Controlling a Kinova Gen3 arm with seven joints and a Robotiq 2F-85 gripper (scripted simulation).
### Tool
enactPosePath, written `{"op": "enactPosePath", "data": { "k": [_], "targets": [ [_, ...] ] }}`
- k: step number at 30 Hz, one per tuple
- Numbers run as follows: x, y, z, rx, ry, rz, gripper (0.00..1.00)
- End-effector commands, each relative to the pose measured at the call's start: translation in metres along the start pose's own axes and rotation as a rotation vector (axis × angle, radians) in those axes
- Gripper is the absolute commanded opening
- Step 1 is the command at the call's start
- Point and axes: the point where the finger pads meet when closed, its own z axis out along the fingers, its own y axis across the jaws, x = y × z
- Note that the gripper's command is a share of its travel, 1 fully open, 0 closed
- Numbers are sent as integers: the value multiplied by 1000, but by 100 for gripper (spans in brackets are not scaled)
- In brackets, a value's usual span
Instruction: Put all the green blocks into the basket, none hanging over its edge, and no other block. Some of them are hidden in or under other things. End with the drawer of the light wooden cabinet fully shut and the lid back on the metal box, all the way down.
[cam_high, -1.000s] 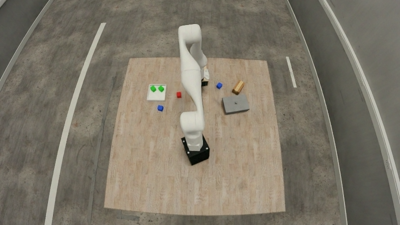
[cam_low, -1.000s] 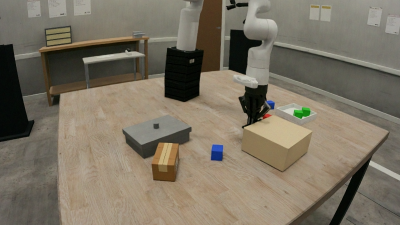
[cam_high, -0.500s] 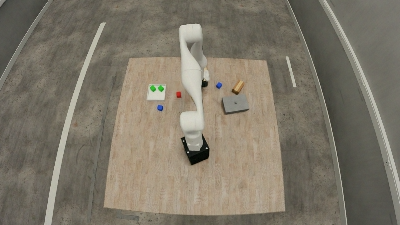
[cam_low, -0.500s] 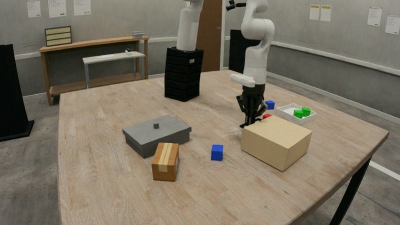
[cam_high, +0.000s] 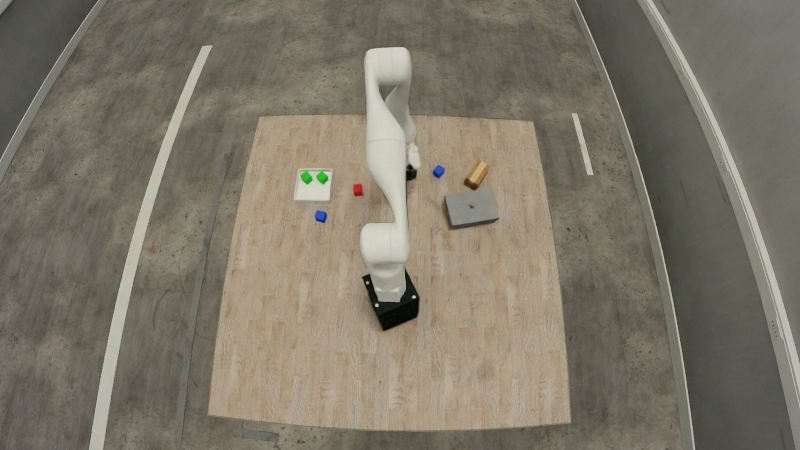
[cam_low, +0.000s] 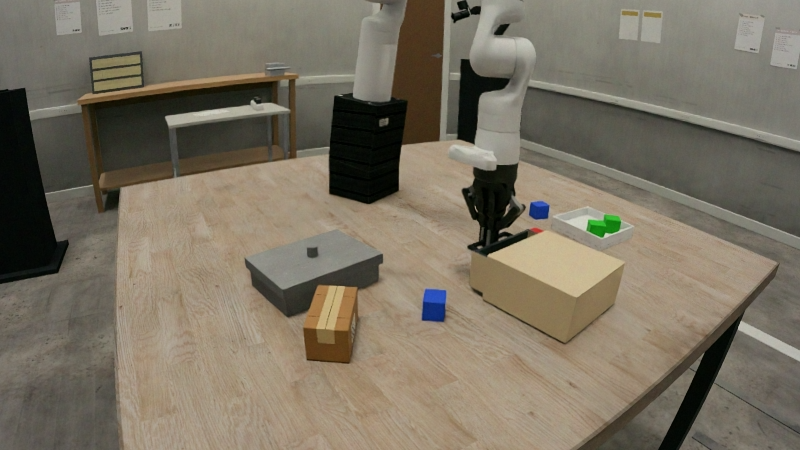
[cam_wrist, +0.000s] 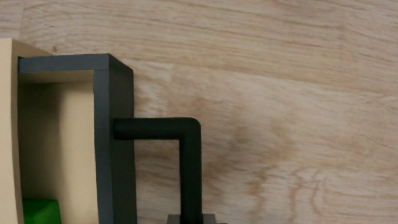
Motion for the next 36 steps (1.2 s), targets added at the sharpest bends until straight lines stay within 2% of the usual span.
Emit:
{"op": "enactPosePath", "data": {
  "k": [1, 13, 36],
  "targets": [
    [0, 5, 0, 1, 0, 0, 10],
    [0, 35, 0, 1, 0, 0, 10],
    [0, 65, 1, 1, 0, 0, 10]
  ]
}}
